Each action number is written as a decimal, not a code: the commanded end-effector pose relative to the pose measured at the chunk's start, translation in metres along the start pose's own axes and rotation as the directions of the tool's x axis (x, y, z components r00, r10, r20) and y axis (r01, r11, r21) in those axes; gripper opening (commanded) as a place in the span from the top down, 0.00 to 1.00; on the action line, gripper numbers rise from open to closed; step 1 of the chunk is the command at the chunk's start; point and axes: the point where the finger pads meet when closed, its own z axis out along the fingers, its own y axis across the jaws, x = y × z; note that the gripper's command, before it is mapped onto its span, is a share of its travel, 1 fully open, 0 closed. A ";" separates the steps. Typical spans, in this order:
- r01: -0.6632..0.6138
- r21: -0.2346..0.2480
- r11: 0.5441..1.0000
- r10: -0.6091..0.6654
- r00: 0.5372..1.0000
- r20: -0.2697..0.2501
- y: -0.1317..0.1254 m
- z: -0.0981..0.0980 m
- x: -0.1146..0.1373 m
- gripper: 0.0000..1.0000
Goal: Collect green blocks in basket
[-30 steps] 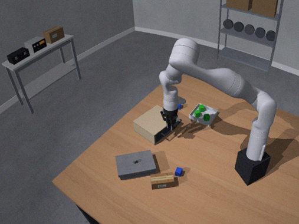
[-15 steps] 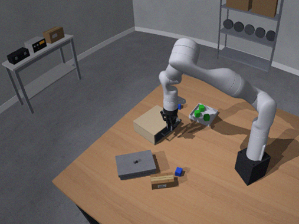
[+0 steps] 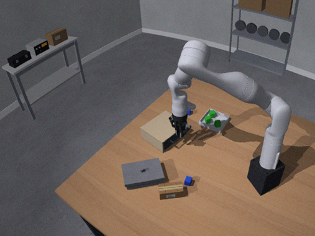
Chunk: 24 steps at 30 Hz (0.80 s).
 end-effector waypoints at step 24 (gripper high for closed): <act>0.000 0.001 1.000 0.000 1.000 0.001 -0.001 0.008 0.000 0.70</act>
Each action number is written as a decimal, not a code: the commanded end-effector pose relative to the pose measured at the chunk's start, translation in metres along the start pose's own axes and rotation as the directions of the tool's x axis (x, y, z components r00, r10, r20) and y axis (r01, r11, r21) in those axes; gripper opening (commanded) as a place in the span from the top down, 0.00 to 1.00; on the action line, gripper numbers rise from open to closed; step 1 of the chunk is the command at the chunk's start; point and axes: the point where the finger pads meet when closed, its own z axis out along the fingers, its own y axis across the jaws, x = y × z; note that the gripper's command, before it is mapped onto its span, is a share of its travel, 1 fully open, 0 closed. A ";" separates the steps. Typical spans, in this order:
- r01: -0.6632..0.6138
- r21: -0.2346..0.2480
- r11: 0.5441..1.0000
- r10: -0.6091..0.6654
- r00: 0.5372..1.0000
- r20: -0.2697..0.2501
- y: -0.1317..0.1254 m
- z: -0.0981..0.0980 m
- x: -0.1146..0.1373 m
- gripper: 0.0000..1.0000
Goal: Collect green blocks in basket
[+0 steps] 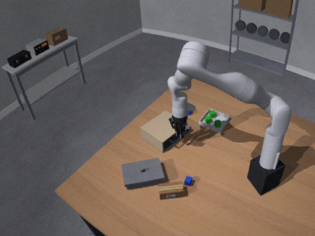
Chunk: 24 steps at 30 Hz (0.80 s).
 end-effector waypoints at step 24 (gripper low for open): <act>0.000 0.001 1.000 0.000 1.000 0.001 -0.001 0.018 0.000 0.70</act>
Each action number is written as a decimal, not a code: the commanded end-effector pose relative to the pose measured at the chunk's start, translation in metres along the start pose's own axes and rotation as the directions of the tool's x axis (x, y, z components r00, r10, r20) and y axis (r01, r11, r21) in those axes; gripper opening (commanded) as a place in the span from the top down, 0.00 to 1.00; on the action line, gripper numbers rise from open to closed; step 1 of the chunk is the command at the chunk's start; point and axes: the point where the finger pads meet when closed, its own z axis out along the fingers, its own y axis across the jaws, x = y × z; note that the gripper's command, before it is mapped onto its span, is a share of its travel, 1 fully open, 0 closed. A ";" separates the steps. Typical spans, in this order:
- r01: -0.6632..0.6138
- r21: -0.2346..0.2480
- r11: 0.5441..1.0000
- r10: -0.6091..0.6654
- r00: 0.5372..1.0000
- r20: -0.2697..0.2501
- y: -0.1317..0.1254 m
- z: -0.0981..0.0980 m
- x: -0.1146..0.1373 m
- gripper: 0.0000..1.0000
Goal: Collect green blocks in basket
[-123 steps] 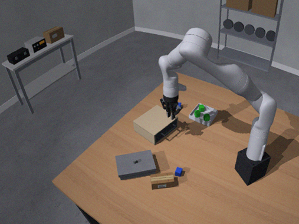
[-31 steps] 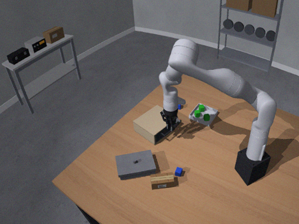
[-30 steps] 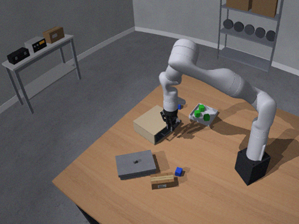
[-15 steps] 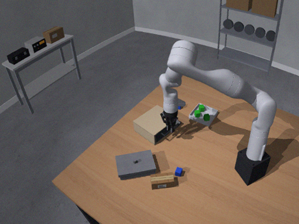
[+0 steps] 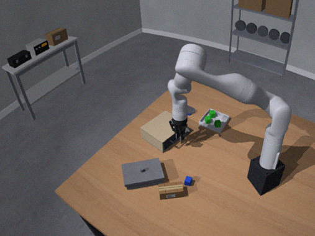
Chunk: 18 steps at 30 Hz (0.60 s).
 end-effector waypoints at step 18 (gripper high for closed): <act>0.000 0.002 1.000 0.000 1.000 0.001 -0.001 0.003 0.000 0.70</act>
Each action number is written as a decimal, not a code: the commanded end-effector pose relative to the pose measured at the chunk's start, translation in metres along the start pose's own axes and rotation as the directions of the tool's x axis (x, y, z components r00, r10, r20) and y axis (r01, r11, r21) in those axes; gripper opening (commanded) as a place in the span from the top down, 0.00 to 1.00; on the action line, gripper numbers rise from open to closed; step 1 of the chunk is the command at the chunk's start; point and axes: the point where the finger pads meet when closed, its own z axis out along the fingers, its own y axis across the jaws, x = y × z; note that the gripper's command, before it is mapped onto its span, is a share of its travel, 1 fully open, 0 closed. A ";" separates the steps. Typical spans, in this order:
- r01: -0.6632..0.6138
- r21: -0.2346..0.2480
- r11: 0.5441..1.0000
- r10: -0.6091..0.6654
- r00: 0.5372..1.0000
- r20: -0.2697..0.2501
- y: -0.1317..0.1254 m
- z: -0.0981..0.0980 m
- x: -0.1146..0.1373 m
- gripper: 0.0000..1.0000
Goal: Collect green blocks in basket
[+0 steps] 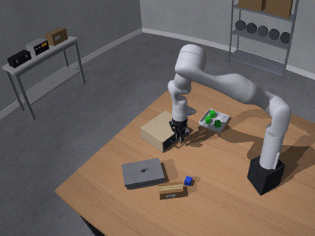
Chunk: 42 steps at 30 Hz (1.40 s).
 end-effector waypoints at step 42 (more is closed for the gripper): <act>0.000 0.001 1.000 0.000 1.000 0.001 -0.001 -0.001 0.000 0.90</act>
